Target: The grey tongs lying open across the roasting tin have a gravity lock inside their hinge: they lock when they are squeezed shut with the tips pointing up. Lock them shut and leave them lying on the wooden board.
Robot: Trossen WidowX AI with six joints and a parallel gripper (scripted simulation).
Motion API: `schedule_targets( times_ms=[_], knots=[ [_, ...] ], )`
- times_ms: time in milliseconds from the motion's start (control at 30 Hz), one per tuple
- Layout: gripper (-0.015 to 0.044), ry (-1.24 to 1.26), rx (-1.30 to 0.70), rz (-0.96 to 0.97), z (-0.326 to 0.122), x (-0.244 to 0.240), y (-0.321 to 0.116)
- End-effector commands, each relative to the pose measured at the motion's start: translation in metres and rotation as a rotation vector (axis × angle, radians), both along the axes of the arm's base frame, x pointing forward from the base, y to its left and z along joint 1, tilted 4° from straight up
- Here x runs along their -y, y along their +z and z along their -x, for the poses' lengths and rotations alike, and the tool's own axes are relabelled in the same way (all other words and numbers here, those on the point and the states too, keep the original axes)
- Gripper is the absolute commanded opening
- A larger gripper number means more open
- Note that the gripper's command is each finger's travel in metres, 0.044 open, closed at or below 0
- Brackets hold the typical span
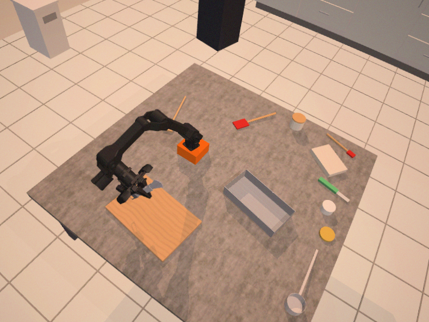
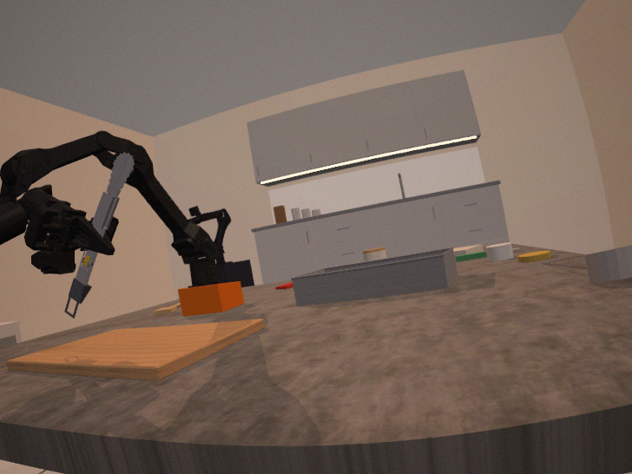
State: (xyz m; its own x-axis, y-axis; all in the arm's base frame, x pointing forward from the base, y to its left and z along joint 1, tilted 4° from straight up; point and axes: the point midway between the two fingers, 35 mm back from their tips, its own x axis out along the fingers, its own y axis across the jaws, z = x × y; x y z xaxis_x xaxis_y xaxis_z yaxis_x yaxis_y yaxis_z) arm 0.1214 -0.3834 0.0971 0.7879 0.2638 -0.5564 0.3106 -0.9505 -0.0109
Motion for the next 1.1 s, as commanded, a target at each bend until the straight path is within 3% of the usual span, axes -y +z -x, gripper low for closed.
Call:
schedule_targets(
  times_ms=[0, 733, 1067],
  knots=[
    [-0.0150, 0.000, 0.010, 0.002, -0.001, 0.000, 0.002],
    [-0.0150, 0.002, 0.004, 0.002, -0.001, -0.001, 0.002],
    [-0.0150, 0.097, -0.297, 0.025, -0.014, -0.013, -0.004]
  ],
)
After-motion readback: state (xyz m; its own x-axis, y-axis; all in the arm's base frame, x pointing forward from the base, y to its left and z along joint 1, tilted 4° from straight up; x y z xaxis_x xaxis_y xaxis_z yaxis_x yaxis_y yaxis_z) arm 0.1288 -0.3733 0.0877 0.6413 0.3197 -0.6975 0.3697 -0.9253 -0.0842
